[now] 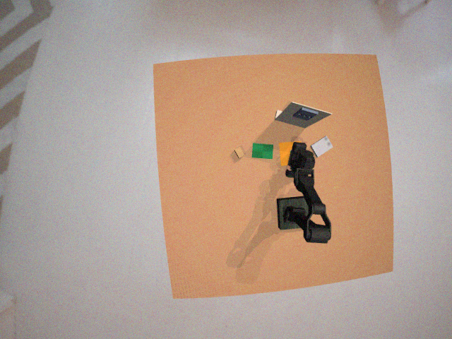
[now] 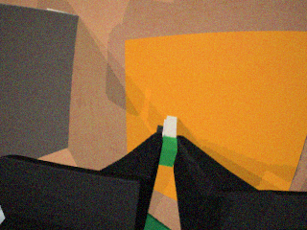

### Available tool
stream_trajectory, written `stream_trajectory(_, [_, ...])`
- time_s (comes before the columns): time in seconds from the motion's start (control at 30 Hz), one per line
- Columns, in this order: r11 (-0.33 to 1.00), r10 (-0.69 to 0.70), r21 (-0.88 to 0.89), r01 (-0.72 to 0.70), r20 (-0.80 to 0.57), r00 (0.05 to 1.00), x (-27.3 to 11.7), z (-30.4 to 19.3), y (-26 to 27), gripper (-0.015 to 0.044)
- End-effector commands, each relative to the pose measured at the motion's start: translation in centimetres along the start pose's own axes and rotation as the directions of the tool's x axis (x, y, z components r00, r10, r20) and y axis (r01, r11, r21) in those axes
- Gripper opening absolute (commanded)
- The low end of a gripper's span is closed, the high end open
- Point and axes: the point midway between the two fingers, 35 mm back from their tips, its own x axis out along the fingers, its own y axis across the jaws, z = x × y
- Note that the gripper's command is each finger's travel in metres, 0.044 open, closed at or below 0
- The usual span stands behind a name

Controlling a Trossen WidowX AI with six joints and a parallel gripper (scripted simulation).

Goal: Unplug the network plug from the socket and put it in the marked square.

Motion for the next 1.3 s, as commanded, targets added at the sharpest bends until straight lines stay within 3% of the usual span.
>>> stream_trajectory(0.0, [1.0, 0.0, 0.0, 0.0, 0.0, 1.0, 0.0, 0.0, 0.0, 0.0])
stream_trajectory(0.17, [1.0, 0.0, 0.0, 0.0, 0.0, 1.0, 0.0, 0.0, 0.0, 0.0])
stream_trajectory(0.37, [1.0, 0.0, 0.0, 0.0, 0.0, 1.0, 0.0, 0.0, 0.0, 0.0156])
stream_trajectory(1.27, [1.0, -0.001, 0.002, 0.001, 0.003, 1.0, -1.7, 0.1, 0.1, 0.0156])
